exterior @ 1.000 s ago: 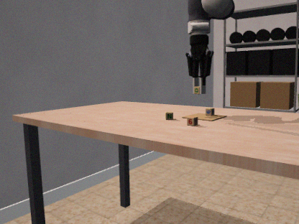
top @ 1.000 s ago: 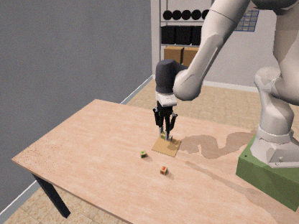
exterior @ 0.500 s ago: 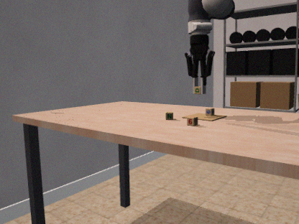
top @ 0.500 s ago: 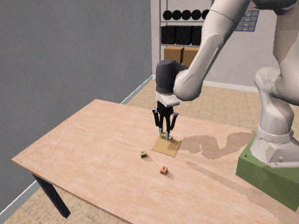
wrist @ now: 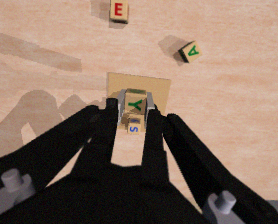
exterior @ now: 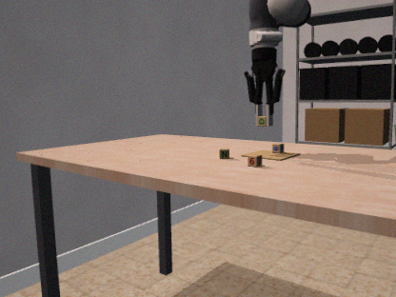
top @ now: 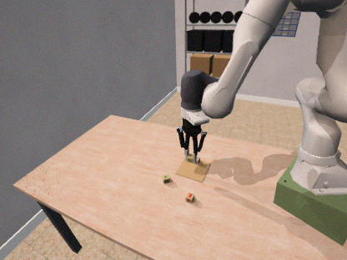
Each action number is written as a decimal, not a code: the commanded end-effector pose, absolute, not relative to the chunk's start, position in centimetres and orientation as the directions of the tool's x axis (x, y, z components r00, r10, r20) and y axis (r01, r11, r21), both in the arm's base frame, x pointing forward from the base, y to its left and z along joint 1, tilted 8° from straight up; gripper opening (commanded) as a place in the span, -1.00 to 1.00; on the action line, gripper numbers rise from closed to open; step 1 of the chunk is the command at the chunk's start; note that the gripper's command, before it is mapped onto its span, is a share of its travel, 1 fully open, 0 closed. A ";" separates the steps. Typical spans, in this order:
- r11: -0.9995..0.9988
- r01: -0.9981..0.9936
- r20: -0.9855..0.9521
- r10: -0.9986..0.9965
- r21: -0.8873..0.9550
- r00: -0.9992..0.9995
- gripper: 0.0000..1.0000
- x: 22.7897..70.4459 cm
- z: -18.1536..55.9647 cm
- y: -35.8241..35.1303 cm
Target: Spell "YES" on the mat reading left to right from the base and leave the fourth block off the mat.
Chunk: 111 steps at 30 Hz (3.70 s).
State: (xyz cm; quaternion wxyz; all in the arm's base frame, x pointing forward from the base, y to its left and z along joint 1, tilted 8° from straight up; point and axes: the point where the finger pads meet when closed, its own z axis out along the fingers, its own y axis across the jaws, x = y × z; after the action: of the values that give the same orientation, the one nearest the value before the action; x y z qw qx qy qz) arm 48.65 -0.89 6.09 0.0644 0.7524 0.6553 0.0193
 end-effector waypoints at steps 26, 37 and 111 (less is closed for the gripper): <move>-0.116 0.985 -0.056 0.991 0.125 0.123 -0.68 49.8 -2.7 -1.5; -0.116 0.985 -0.056 0.991 0.125 0.123 -0.68 49.8 -2.9 -1.5; -0.107 0.987 -0.057 0.992 0.124 0.115 -0.68 49.9 -2.8 -1.6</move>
State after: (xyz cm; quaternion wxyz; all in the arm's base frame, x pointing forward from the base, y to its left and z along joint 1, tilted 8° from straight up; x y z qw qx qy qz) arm 49.82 -1.62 -2.83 0.0649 0.7466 0.6618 0.0204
